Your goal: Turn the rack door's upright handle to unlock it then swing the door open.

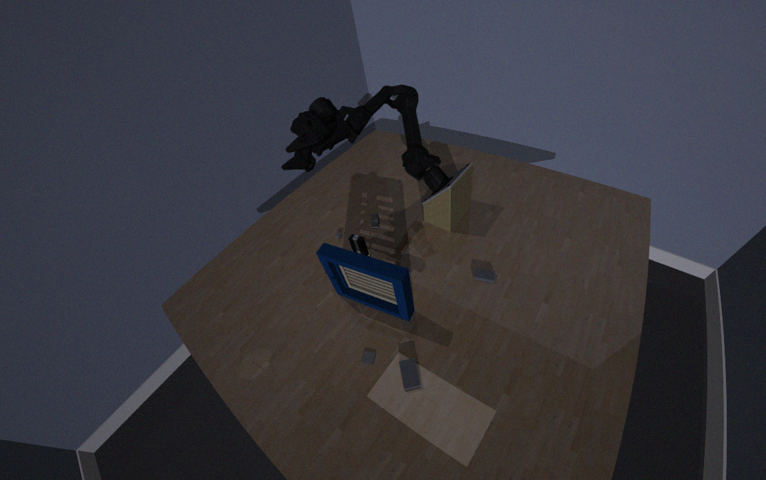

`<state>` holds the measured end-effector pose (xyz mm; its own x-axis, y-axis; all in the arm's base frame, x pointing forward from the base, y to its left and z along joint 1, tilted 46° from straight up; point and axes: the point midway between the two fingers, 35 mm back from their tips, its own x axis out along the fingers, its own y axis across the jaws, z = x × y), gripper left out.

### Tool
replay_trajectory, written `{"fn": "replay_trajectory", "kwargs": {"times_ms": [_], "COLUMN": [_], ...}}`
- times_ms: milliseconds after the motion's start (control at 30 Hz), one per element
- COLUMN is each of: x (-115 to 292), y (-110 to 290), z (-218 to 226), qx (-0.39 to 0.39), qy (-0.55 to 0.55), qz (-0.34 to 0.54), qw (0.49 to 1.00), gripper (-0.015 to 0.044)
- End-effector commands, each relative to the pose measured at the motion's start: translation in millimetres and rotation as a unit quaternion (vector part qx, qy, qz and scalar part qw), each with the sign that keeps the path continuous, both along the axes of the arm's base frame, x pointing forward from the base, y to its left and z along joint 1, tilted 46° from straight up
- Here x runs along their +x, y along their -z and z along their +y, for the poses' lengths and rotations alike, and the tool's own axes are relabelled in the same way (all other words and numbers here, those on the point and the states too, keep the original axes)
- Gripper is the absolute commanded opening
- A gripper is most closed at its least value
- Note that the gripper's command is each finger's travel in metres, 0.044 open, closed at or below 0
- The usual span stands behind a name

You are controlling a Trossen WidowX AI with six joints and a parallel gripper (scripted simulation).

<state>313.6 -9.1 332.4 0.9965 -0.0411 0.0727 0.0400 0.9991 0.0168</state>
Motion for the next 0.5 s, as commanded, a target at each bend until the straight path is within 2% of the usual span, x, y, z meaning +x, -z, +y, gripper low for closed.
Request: {"fn": "replay_trajectory", "kwargs": {"times_ms": [0, 100, 467], "x": [1, 9, 41], "y": [1, 10, 58], "z": [0, 0, 6], "qx": [0.001, 0.007, 0.017], "qy": [0.000, 0.005, 0.027], "qz": [0.002, 0.034, 0.182], "qw": [1.000, 0.999, 0.983], "gripper": [0.0374, 0.0295, 0.0291]}}
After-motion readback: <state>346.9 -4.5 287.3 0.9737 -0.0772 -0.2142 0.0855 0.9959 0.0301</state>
